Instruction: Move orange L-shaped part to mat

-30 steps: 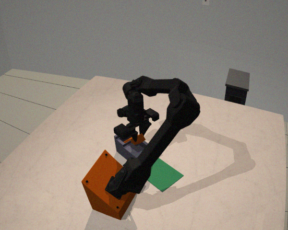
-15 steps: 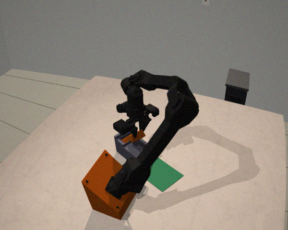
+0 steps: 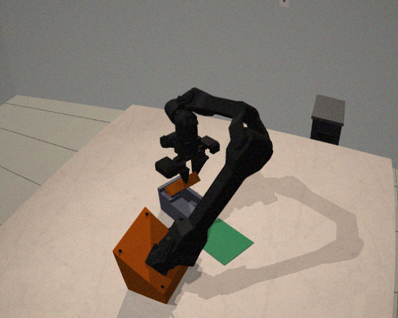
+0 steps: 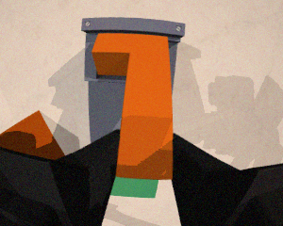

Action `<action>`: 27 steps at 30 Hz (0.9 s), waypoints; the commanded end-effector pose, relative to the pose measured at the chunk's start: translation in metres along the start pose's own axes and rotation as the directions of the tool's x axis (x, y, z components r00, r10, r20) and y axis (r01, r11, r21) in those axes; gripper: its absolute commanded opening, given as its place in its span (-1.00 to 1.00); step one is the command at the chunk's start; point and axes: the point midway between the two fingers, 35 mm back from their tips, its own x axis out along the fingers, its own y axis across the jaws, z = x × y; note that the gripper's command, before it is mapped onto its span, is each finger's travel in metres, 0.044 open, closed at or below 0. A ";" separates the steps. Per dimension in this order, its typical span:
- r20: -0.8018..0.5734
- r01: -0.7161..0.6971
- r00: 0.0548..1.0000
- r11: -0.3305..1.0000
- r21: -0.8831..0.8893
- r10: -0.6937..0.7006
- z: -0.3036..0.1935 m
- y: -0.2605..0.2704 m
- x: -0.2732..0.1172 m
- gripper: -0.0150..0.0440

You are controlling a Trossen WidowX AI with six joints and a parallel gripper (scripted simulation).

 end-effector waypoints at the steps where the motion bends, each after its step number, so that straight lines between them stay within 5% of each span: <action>1: 0.002 -0.006 1.000 1.000 0.005 0.006 -0.001 0.000 -0.007 -0.49; 27: 0.001 -0.007 1.000 1.000 0.004 0.007 -0.029 0.003 -0.020 -0.49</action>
